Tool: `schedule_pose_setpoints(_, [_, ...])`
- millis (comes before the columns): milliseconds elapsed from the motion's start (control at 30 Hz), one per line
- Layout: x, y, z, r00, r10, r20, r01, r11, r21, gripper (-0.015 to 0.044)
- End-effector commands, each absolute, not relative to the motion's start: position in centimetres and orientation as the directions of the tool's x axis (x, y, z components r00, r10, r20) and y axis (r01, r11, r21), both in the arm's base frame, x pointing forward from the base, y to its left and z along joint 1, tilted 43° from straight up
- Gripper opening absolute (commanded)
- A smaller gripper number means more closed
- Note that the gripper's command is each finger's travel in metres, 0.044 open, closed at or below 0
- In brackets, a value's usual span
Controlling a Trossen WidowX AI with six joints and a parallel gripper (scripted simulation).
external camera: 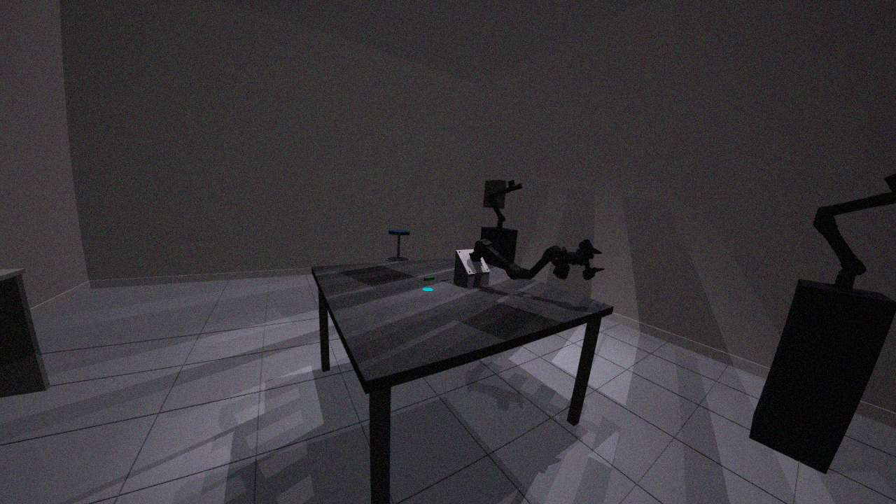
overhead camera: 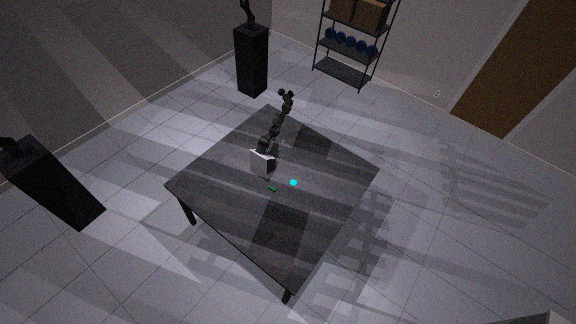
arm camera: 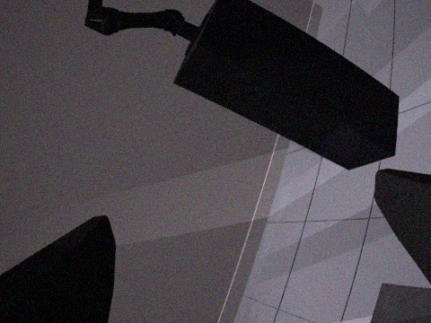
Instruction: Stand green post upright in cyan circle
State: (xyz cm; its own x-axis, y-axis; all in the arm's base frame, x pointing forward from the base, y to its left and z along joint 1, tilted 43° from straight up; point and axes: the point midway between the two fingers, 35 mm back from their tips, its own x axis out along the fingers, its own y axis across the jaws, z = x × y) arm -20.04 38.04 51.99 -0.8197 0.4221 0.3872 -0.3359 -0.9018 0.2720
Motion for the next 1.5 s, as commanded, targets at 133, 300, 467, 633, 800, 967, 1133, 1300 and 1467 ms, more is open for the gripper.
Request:
schedule_pose_setpoints(133, [-19.7, 35.4, 54.8, -0.800, 0.391, 0.455, -0.319, -0.920, 0.229, 0.0269])
schedule_pose_setpoints(300, [-18.9, 31.3, 58.5, -0.766, 0.335, 0.548, -0.292, -0.942, 0.167, 0.0233])
schedule_pose_setpoints(467, [-17.8, 26.9, 61.9, -0.725, 0.265, 0.635, -0.261, -0.960, 0.103, 0.0233])
schedule_pose_setpoints(633, [-16.5, 22.2, 64.8, -0.677, 0.184, 0.713, -0.228, -0.973, 0.035, 0.0233])
schedule_pose_setpoints(800, [-14.8, 17.3, 67.2, -0.620, 0.094, 0.779, -0.192, -0.981, -0.035, 0.0233])
schedule_pose_setpoints(967, [-12.9, 12.3, 69.1, -0.555, -0.005, 0.832, -0.155, -0.982, -0.109, 0.0233])
schedule_pose_setpoints(1133, [-10.7, 7.2, 70.4, -0.483, -0.108, 0.869, -0.118, -0.975, -0.187, 0.0233])
schedule_pose_setpoints(1300, [-8.3, 2.0, 71.1, -0.404, -0.214, 0.889, -0.080, -0.960, -0.268, 0.0233])
schedule_pose_setpoints(1467, [-5.6, -3.1, 71.3, -0.319, -0.321, 0.892, -0.044, -0.935, -0.352, 0.0233])
